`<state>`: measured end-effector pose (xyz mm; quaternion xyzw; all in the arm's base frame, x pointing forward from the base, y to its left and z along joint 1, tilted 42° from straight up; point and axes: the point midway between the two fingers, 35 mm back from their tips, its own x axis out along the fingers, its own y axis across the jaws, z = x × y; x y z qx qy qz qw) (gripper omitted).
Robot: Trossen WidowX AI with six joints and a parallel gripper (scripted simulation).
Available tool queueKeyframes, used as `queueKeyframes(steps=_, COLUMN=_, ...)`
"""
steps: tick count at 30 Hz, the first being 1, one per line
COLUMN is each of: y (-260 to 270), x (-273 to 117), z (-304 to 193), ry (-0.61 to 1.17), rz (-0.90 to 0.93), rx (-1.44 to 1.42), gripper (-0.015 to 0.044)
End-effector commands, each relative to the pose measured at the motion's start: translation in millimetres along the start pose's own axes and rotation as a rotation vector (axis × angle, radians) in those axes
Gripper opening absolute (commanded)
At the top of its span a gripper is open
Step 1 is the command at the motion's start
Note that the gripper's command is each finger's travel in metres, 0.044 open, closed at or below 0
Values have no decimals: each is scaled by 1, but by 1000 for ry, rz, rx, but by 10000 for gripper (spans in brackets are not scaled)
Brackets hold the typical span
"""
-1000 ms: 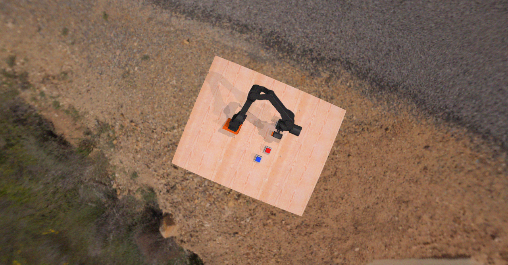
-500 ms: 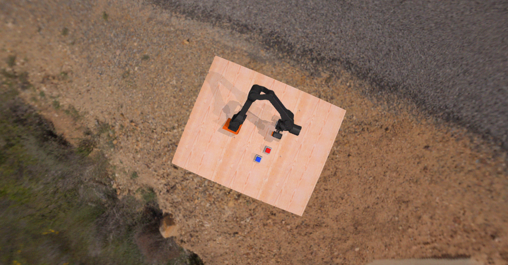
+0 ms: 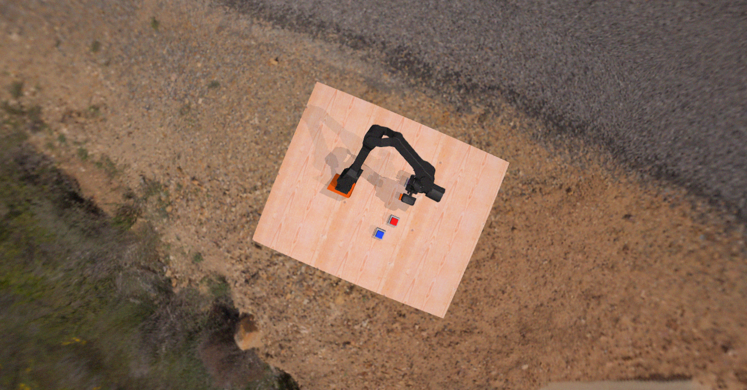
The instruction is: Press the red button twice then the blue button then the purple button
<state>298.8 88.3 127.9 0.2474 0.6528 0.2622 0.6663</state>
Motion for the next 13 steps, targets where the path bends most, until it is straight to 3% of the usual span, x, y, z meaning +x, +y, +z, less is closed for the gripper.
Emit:
queueKeyframes(steps=1, y=15, x=-18, z=-12, ry=2, rz=2, rx=-11, gripper=99)
queueKeyframes(steps=6, y=56, x=-62, z=-59, ry=6, rz=2, rx=-6, gripper=230)
queueKeyframes(steps=12, y=57, x=-64, z=-60, ry=6, rz=2, rx=-6, gripper=388)
queueKeyframes(steps=13, y=57, x=-64, z=-60, ry=6, rz=2, rx=-6, gripper=388)
